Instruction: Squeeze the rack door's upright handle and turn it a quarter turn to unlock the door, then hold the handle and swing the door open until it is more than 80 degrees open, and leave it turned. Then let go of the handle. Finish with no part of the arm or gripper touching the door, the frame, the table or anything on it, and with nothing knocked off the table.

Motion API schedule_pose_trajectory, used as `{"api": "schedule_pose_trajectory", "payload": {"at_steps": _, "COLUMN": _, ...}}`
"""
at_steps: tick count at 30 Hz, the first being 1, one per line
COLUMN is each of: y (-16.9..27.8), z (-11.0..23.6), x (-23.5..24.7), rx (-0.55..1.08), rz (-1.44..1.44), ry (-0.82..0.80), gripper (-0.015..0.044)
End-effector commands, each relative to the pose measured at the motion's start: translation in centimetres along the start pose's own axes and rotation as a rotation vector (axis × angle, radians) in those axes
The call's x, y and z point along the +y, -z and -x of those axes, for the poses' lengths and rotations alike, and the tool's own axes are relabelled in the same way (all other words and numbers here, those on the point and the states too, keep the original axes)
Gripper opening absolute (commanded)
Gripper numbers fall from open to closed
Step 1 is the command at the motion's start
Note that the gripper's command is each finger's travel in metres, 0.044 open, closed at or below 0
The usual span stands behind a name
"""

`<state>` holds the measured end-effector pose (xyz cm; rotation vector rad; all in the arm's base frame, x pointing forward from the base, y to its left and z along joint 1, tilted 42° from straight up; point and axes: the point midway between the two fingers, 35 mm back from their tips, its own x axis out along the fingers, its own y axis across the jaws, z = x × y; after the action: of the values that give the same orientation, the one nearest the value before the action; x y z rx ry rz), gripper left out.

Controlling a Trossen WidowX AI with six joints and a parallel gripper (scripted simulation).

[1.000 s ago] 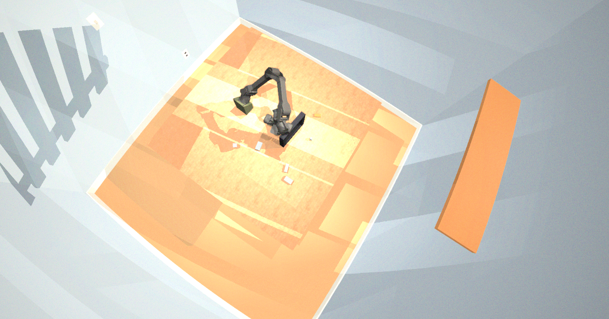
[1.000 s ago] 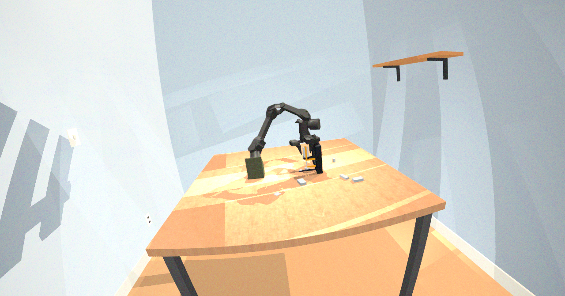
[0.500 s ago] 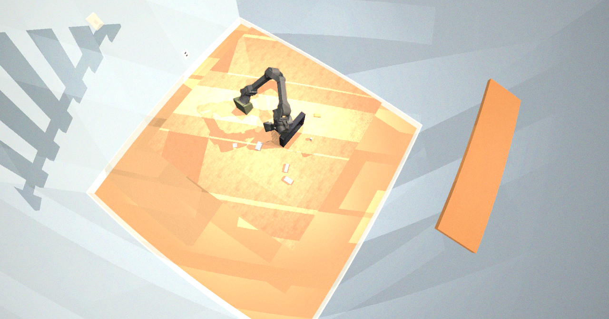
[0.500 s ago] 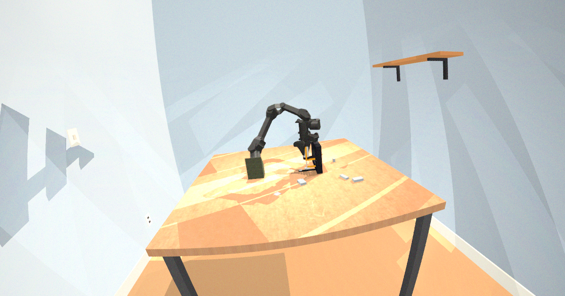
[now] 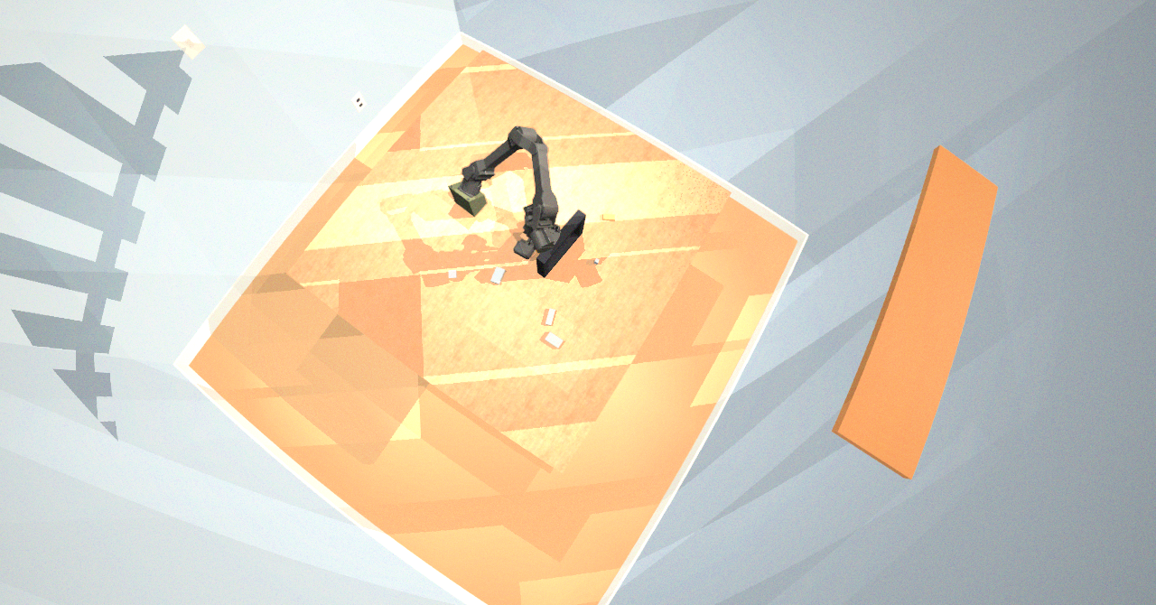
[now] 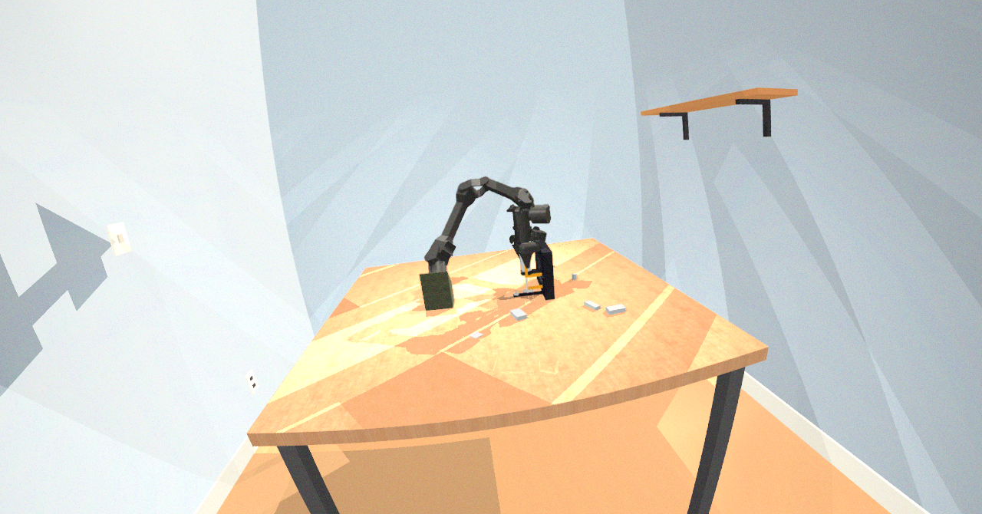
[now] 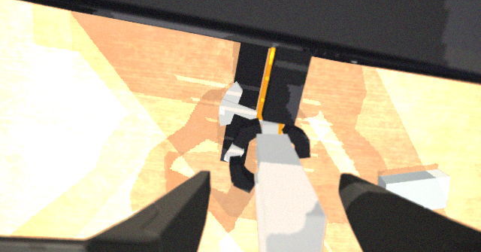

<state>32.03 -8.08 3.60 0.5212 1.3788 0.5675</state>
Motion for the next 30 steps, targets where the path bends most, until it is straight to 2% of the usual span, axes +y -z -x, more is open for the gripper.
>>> {"api": "schedule_pose_trajectory", "payload": {"at_steps": 1, "y": 0.0, "z": 0.0, "x": 0.04, "rx": -0.001, "rz": 0.215, "ry": -0.003, "gripper": 0.0283}}
{"api": "schedule_pose_trajectory", "payload": {"at_steps": 27, "y": 0.01, "z": -0.01, "x": 0.03, "rx": -0.003, "rz": 1.503, "ry": -0.002, "gripper": 0.0283}}
{"api": "schedule_pose_trajectory", "payload": {"at_steps": 30, "y": 0.01, "z": -0.01, "x": 0.03, "rx": -0.003, "rz": 1.577, "ry": -0.002, "gripper": 0.0283}}
